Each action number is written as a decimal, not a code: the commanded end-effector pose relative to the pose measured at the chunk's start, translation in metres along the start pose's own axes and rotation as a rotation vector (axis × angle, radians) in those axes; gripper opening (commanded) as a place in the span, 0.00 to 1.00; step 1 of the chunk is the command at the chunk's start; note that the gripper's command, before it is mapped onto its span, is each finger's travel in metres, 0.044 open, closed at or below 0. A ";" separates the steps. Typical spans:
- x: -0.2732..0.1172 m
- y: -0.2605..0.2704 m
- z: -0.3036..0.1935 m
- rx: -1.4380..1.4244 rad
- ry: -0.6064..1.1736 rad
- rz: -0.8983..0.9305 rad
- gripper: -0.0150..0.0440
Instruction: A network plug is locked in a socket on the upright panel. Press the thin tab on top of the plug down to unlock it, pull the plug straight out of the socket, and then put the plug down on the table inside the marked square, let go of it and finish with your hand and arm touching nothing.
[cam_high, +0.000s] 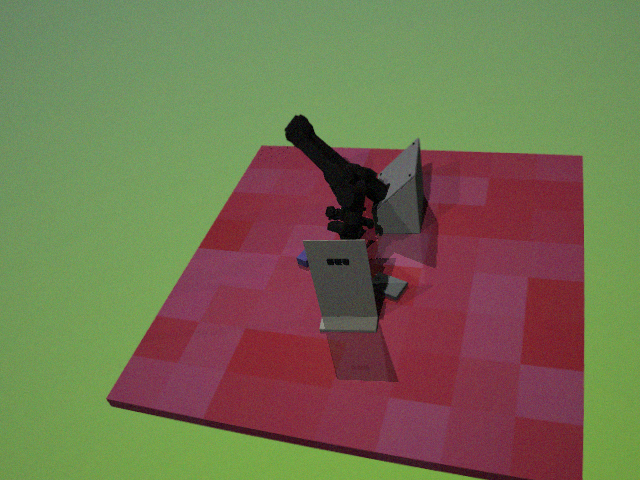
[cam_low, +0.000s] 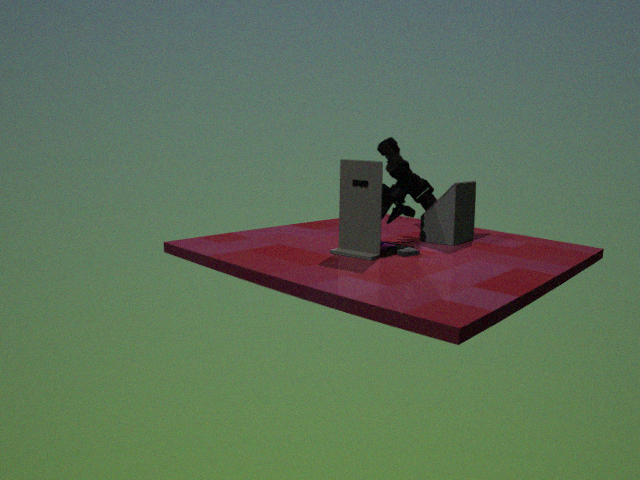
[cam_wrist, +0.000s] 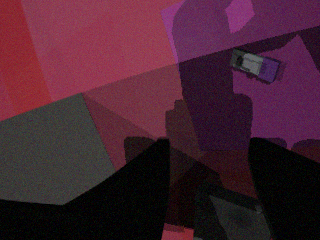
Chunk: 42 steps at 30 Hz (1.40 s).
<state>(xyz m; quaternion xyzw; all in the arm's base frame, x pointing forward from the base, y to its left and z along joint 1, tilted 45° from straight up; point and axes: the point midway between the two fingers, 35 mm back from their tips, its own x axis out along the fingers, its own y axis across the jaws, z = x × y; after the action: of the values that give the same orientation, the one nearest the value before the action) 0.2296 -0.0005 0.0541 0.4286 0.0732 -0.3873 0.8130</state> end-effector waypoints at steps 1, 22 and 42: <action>-0.003 0.002 0.002 0.005 -0.005 0.004 0.52; -0.020 0.010 0.008 0.000 -0.014 0.020 0.52; -0.041 0.022 0.004 -0.006 0.003 0.012 0.52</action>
<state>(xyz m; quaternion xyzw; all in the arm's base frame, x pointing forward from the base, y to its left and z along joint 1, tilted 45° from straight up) 0.2166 0.0217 0.0863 0.4261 0.0702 -0.3801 0.8179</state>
